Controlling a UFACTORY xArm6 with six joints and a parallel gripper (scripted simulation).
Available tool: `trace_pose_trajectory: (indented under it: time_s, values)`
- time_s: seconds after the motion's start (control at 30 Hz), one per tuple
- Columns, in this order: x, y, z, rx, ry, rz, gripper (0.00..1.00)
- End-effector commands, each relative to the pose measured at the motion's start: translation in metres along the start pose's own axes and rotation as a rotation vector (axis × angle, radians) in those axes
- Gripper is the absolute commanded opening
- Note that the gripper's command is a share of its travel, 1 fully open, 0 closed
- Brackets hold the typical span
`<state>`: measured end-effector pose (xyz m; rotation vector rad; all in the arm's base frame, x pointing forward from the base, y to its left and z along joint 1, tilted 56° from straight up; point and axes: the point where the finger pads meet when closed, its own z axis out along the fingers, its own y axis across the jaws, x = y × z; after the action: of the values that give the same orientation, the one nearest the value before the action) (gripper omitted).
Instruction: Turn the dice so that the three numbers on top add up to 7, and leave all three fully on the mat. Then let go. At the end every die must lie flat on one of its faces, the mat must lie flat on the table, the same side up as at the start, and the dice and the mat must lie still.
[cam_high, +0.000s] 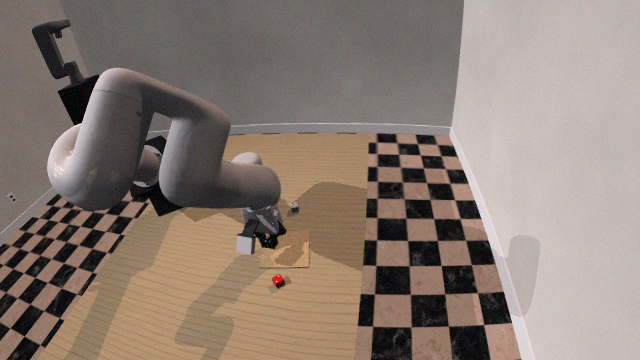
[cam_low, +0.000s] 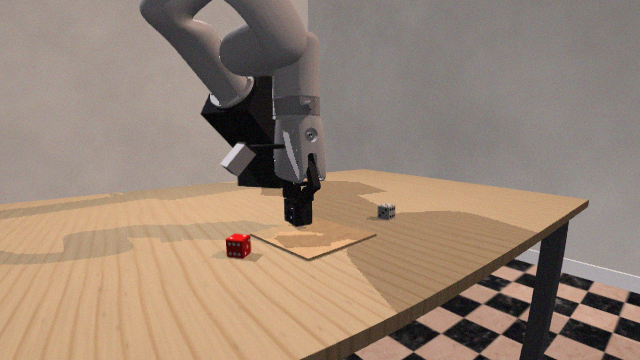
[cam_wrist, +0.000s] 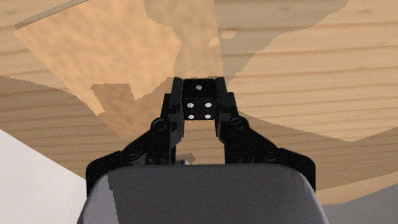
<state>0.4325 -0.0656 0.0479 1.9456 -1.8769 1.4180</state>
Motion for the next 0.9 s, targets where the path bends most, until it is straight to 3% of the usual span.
trace_pose_trajectory:
  time_s: [0.0, 0.87]
  values:
    - [-0.0003, -0.0005, -0.0003, 0.001, -0.001, 0.000, 0.21]
    - [-0.0003, -0.0005, 0.0036, 0.001, -0.001, 0.000, 0.21]
